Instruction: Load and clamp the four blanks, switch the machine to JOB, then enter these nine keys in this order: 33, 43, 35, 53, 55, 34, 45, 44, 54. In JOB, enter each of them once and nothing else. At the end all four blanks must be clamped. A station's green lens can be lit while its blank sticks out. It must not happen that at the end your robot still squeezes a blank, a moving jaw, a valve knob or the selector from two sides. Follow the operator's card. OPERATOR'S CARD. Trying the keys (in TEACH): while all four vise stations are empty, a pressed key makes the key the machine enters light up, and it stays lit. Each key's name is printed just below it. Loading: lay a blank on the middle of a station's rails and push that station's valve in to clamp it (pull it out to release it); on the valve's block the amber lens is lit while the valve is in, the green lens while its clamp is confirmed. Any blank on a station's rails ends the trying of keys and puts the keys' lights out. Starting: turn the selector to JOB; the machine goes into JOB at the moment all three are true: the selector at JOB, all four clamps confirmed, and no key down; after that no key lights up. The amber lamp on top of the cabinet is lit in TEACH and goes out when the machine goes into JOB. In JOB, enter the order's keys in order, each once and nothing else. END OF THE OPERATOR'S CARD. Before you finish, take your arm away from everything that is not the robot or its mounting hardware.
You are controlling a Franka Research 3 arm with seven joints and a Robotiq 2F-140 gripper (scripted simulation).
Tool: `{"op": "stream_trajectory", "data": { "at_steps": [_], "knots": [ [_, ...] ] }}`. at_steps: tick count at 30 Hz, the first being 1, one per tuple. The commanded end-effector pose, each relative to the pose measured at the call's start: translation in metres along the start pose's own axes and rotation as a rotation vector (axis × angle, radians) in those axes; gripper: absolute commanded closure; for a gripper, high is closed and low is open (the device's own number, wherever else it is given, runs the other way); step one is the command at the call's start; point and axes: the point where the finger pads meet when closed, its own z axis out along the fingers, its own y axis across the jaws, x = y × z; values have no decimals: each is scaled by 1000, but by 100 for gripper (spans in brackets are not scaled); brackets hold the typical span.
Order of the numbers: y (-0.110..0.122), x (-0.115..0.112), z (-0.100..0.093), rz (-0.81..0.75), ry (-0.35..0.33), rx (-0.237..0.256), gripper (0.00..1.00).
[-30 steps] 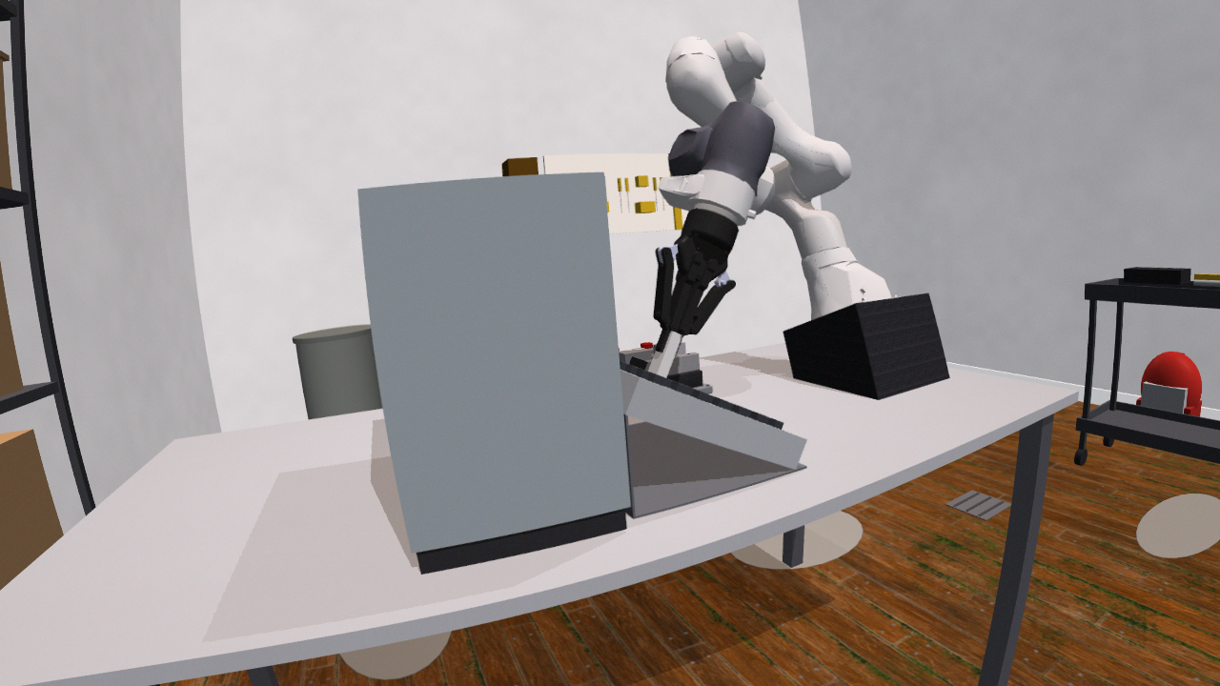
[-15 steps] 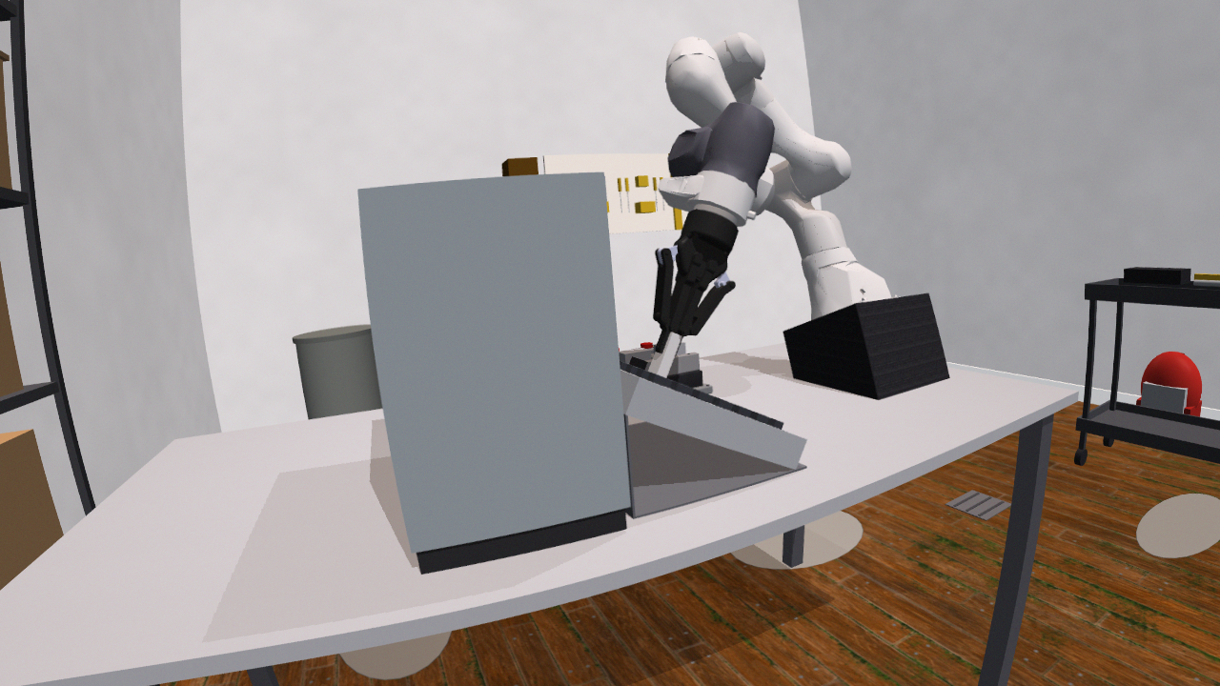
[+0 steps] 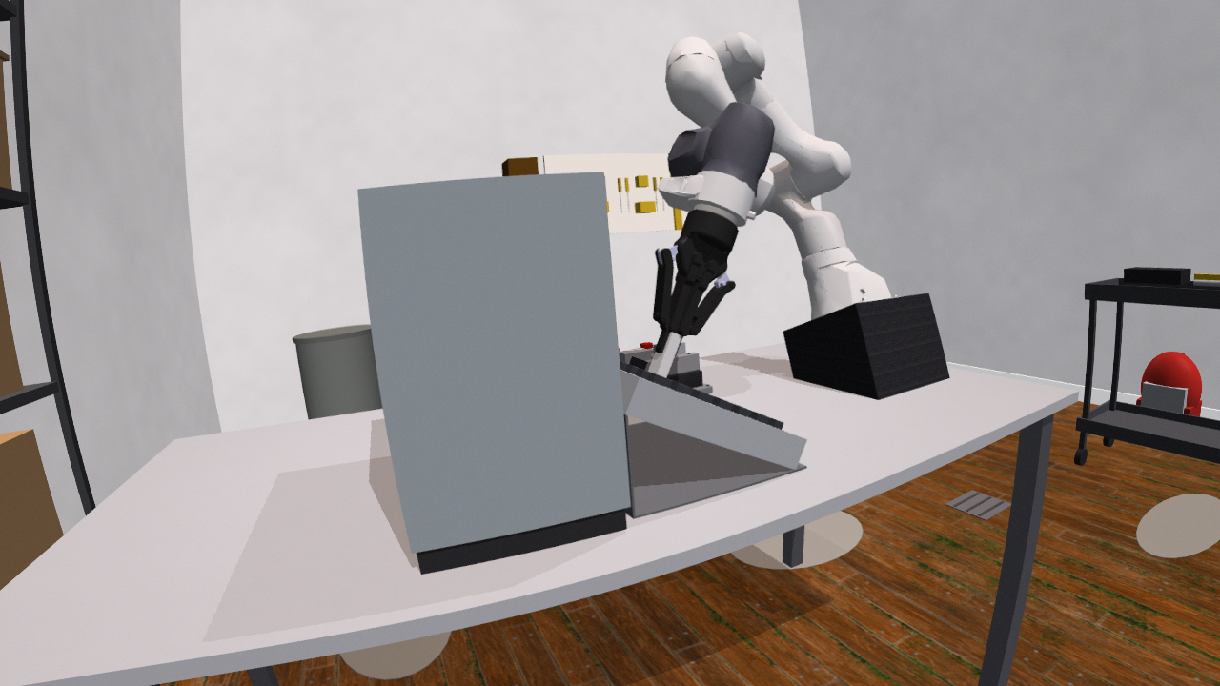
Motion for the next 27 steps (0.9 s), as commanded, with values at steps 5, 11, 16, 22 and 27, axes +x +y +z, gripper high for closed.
{"op": "stream_trajectory", "data": {
  "at_steps": [5, 11, 16, 22, 27],
  "knots": [
    [-1, 0, 1, 3, -3, 1, 100],
    [-1, 0, -3, 3, -3, 1, 100],
    [-1, 0, -11, 3, -3, 1, 100],
    [-1, 0, -18, 3, -3, 1, 100],
    [-1, 0, -27, 3, -3, 1, 100]
  ]
}}
